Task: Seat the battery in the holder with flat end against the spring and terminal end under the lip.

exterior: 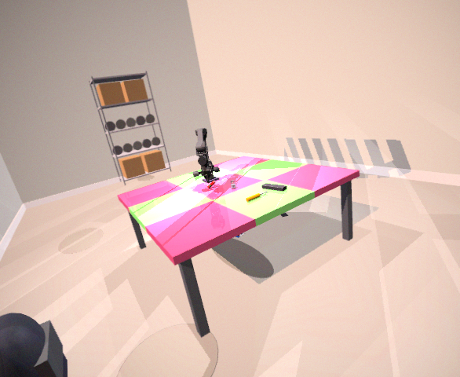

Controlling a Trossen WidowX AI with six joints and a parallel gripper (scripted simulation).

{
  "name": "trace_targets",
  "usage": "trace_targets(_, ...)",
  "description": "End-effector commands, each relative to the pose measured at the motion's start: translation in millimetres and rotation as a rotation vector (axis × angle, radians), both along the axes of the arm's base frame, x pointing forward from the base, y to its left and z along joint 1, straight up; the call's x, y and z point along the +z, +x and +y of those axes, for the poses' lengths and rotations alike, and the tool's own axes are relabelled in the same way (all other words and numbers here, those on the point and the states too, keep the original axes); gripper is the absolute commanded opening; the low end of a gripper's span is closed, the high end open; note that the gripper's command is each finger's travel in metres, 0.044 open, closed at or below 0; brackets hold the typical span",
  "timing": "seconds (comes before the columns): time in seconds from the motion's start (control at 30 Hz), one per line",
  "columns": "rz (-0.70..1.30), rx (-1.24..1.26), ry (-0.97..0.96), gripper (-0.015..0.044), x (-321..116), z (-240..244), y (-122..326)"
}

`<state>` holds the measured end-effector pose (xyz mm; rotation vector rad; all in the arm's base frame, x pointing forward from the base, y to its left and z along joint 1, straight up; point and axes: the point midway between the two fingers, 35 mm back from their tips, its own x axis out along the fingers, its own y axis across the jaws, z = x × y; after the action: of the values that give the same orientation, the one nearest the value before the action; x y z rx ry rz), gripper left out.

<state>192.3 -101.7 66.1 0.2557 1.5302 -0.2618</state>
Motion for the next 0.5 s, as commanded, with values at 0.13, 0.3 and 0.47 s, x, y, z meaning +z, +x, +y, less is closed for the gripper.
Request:
trace_targets(0.13, 0.000, 0.000, 0.000, 0.0000, 5, 5, 2)
trace_targets(0.3, -0.002, -0.001, 0.000, 0.0000, 40, 7, 4)
trace_targets(0.47, -0.003, -0.003, 0.000, 0.0000, 76, 11, 1)
